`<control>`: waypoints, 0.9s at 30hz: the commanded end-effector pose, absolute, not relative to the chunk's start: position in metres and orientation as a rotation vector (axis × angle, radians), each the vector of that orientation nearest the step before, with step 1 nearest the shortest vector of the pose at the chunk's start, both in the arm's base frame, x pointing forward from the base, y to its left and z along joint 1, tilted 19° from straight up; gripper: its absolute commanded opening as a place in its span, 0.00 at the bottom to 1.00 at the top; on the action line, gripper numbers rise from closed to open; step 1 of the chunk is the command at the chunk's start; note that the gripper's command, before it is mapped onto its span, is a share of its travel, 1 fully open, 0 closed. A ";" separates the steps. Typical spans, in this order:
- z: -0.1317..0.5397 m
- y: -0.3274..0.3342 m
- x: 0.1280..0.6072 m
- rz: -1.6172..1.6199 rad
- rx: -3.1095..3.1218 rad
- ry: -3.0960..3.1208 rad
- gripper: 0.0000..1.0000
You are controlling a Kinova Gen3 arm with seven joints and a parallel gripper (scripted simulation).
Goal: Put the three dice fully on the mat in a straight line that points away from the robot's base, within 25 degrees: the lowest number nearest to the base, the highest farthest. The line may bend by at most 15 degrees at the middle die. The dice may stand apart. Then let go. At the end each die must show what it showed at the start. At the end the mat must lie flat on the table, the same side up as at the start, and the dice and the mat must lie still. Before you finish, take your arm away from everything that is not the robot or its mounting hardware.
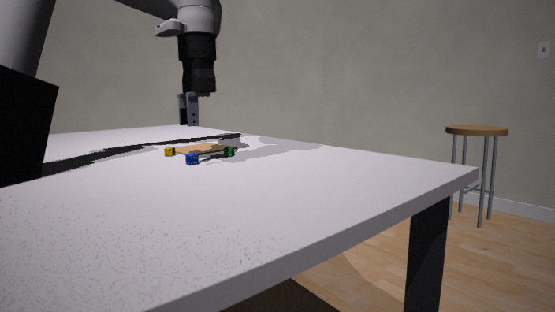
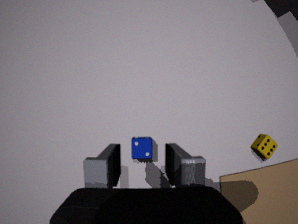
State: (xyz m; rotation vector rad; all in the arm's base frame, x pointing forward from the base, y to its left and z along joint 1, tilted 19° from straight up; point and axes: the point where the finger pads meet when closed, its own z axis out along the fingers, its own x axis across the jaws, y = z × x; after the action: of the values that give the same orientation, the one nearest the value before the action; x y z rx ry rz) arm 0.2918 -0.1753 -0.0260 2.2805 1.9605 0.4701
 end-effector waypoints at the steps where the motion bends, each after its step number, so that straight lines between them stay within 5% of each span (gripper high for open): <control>1: -0.026 -0.176 0.292 0.470 2.280 1.959 0.70; 27: -0.044 -0.173 0.298 0.470 2.280 1.959 0.70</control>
State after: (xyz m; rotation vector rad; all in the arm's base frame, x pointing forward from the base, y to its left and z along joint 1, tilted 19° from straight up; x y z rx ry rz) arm 0.2986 -0.1742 -0.0409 2.2791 1.9540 0.4736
